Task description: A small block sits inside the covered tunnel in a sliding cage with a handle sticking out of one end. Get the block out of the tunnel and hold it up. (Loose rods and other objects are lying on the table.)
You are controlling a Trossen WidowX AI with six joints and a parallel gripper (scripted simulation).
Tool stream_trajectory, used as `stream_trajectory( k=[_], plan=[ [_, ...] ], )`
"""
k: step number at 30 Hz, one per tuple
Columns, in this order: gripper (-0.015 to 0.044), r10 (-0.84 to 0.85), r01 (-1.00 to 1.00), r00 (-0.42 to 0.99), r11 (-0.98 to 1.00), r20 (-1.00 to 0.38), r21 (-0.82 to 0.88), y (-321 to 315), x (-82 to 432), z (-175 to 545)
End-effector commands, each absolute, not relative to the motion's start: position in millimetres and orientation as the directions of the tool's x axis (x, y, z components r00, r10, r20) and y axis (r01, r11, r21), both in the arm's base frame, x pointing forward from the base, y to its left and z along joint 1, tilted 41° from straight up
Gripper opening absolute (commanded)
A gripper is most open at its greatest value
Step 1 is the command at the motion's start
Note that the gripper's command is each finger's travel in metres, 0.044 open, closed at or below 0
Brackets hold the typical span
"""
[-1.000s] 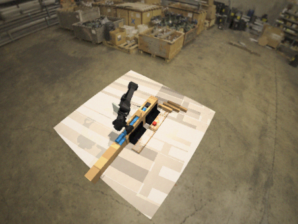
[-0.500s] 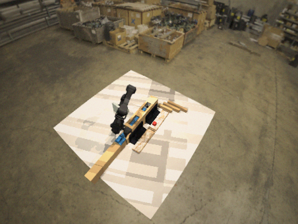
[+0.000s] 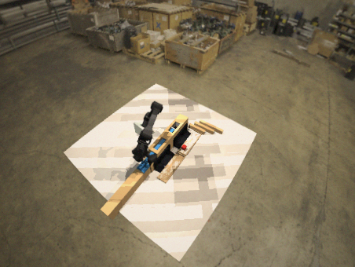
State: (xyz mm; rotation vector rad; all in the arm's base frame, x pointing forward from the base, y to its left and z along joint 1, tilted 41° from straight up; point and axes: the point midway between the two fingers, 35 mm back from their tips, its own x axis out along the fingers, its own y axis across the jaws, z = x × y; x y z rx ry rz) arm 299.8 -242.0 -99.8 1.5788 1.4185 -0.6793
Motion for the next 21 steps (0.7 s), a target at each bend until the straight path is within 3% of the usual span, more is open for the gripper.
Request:
stream_trajectory(
  k=[1, 2, 16, 19, 21],
  plan=[
    [0.044, 0.488, 0.968, 0.199, 0.037, -0.85, 0.248, -237.6, 299.8, -104.6],
    [0.044, 0.488, 0.968, 0.199, 0.037, -0.85, 0.248, -236.5, 299.7, -105.8],
    [0.0072, 0.485, 0.968, 0.198, 0.041, -0.852, 0.248, -239.8, 299.7, -102.3],
    [0.0052, 0.485, 0.968, 0.198, 0.041, -0.852, 0.248, -239.8, 299.7, -102.3],
    [0.0, 0.486, 0.968, 0.198, 0.041, -0.852, 0.248, -238.6, 299.6, -101.4]
  ],
)
